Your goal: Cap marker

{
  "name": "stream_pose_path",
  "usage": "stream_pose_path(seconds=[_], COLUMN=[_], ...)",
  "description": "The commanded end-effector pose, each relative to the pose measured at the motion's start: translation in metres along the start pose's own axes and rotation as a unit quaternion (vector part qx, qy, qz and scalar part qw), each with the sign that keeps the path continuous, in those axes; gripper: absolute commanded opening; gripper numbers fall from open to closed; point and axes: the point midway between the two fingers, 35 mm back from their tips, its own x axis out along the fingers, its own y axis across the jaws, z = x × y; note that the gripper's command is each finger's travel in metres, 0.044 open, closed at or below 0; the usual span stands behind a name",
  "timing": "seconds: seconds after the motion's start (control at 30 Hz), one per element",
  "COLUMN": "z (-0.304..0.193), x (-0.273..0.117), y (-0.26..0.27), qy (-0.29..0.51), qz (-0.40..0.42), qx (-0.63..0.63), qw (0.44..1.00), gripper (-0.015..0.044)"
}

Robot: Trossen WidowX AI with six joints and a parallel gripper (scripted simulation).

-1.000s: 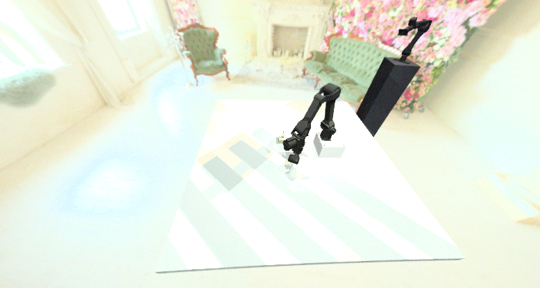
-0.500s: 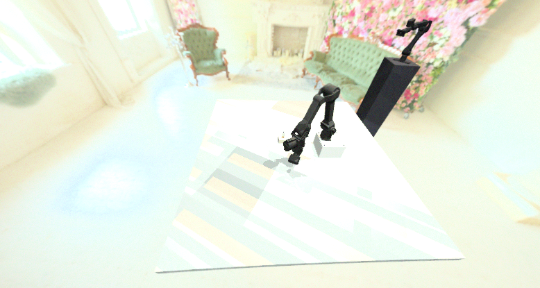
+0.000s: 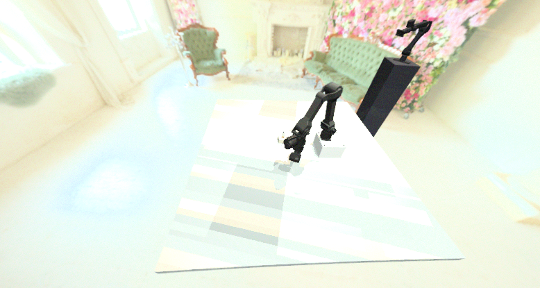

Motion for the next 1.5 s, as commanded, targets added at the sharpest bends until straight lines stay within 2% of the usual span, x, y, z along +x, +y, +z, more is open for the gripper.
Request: stream_pose_path(seconds=[0.0, 0.53, 1.47], z=[0.003, 0.003, 0.069], x=[-0.012, -0.042, -0.061], y=[0.003, 0.001, -0.044], qy=[-0.005, -0.004, -0.010], qz=[0.004, 0.005, 0.006], qx=[0.002, 0.002, 0.025], qw=[1.000, 1.000, 1.000], gripper=[0.0000, 0.0000, 0.0000])
